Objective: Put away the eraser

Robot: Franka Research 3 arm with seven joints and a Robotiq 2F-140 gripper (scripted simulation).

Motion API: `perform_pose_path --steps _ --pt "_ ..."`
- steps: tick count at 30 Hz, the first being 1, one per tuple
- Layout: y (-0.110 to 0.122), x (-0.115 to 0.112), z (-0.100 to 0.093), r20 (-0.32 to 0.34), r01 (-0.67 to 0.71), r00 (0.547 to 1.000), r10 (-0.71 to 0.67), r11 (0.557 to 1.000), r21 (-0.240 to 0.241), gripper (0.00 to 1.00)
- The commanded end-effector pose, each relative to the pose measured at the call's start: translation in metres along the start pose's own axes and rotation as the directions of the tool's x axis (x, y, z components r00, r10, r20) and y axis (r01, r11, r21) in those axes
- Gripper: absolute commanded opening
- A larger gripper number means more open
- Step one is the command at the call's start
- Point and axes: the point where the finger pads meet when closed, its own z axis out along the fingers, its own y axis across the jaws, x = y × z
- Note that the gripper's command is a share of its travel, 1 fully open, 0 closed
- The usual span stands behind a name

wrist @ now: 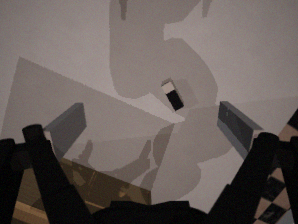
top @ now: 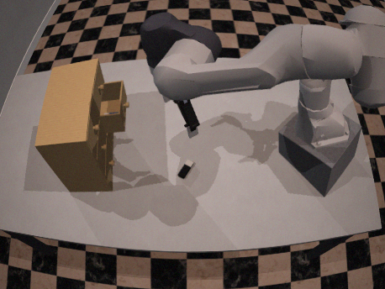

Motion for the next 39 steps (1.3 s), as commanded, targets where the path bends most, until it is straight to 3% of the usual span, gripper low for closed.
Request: perform_pose_path --steps 1,8,15,25,39 --pt "-0.003 -0.023 0.023 0.087 0.209 0.973 -0.214 0.976 0.057 1.00" --pt "0.027 -0.028 0.082 0.076 0.370 0.924 -0.375 0.926 0.071 1.00" --pt "0.043 -0.031 0.114 0.069 0.454 0.885 -0.460 0.887 0.078 1.00" --pt "0.050 -0.032 0.128 0.066 0.489 0.867 -0.494 0.868 0.081 1.00" --pt "0.051 -0.032 0.129 0.066 0.492 0.865 -0.497 0.867 0.081 1.00"
